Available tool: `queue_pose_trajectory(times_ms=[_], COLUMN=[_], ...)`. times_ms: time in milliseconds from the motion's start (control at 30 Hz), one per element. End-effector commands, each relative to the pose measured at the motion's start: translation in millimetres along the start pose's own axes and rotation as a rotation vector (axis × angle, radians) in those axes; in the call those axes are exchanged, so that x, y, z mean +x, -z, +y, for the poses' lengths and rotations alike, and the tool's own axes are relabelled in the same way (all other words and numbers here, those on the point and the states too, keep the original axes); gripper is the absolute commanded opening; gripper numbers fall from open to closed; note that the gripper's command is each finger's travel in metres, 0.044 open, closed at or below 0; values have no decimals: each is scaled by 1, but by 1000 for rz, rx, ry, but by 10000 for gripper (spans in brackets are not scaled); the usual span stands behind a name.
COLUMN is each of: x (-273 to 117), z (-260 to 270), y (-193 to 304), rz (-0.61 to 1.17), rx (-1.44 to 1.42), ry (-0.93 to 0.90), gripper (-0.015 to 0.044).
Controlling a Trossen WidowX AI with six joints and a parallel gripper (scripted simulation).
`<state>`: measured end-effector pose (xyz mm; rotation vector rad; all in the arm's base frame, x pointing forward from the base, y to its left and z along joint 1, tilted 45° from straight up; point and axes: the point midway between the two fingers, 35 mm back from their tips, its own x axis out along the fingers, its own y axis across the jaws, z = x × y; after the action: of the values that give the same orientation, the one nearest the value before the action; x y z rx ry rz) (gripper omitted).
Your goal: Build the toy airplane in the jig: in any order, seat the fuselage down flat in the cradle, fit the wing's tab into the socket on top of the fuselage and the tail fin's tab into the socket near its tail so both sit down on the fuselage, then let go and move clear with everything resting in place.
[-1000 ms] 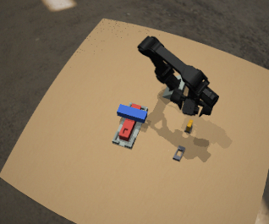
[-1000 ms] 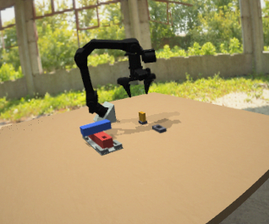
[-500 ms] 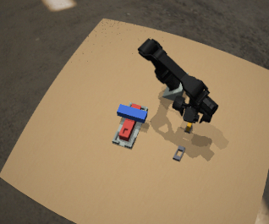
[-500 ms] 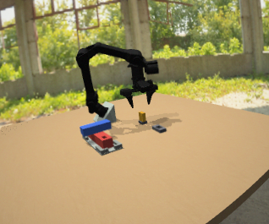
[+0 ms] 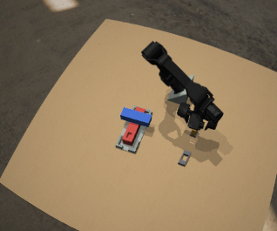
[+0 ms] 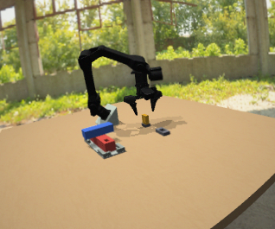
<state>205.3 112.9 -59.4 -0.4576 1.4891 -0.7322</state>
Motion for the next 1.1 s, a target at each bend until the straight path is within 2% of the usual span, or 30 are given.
queue_pose_trajectory(times_ms=[0,833,1067], x=[8,46,46], z=[0,-1,-1], y=[0,0,0], rz=[-4,-4,-4], rx=[-5,-5,-5], ry=[7,8,8], gripper=[440,440,256])
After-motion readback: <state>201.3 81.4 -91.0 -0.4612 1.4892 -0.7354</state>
